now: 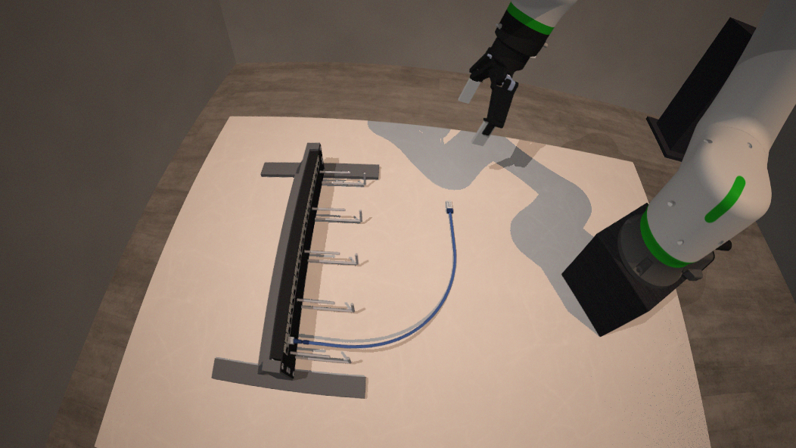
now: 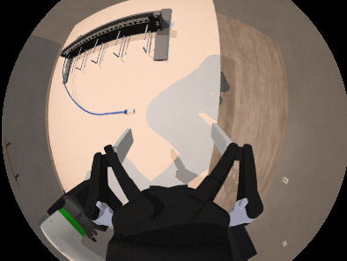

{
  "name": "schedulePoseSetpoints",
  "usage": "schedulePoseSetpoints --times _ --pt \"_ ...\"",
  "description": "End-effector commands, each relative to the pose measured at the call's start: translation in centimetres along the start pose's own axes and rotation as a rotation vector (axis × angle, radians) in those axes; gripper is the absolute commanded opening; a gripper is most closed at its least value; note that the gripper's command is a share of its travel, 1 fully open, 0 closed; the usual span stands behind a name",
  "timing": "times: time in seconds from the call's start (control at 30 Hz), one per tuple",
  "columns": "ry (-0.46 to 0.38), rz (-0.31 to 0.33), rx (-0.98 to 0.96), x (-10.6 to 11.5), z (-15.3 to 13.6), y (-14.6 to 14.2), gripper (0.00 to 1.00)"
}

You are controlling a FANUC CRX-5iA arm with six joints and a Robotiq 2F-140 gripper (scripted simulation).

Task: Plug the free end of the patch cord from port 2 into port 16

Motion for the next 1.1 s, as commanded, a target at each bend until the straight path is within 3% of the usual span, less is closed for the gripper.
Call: schedulePoseSetpoints --times 0.0,1.07 --pt "-0.032 0.006 0.164 -0.9 0.5 -1.8 1.00" --pt "-0.211 0.096 1.218 -5.0 1.8 -12.9 1.00"
Point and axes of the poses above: the point where the finger pads meet when closed, its own x axis back along the fingers, its own y axis across the jaws, z = x × y, the point moved 8 cm from there along x, back along the fingers, and after that the axes turned 14 degrees about -x, right-handed, at the moved point
